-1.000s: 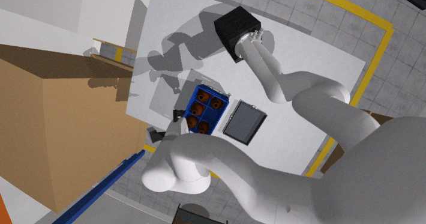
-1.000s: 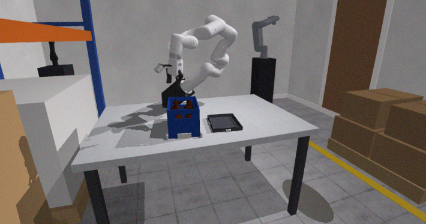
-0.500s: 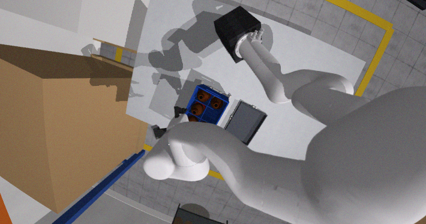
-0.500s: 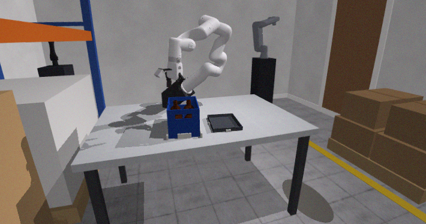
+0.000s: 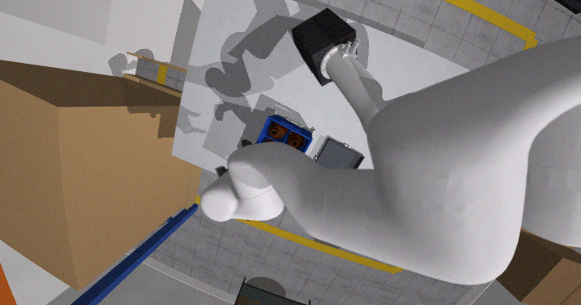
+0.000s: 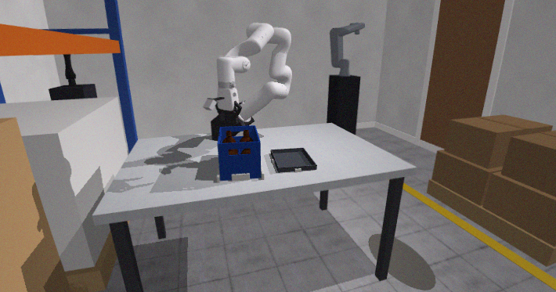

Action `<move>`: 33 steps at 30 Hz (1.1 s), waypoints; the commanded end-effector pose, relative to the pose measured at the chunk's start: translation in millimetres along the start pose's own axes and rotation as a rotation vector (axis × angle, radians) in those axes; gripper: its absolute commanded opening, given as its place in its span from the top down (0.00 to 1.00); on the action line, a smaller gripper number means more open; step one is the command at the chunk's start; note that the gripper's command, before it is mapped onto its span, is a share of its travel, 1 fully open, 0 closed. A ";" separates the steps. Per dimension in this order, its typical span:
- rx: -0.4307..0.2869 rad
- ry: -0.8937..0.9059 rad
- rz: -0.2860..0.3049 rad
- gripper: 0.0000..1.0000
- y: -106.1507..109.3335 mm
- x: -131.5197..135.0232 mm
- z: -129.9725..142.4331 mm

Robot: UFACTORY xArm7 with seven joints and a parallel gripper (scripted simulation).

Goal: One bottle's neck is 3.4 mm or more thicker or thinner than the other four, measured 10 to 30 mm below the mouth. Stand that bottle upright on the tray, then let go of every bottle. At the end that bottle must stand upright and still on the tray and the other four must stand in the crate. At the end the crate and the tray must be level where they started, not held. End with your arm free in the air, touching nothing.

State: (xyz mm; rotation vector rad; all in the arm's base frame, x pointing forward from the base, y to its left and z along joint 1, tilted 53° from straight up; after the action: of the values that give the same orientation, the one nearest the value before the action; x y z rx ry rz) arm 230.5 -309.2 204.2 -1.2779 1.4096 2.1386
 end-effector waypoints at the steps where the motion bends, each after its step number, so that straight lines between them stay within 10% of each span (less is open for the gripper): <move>1: 0.003 0.003 -0.003 0.00 0.9 0.4 -0.9; 7: 0.003 0.003 -0.003 0.00 0.9 0.4 -0.9; 8: 0.003 0.003 -0.003 1.00 0.9 0.4 -0.9; 33: 0.003 0.003 -0.003 1.00 0.9 0.4 -0.9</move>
State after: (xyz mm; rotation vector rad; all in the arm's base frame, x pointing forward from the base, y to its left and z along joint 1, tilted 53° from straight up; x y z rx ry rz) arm 230.7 -309.0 203.7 -1.2838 1.4080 2.1368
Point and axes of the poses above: the point where the finger pads meet when closed, its own y axis back along the fingers, its own x axis across the jaws, z = x × y, the point moved 6 cm from there along y, back along the fingers, and after that the axes turned 2 degrees about y, right-handed, at the moved point
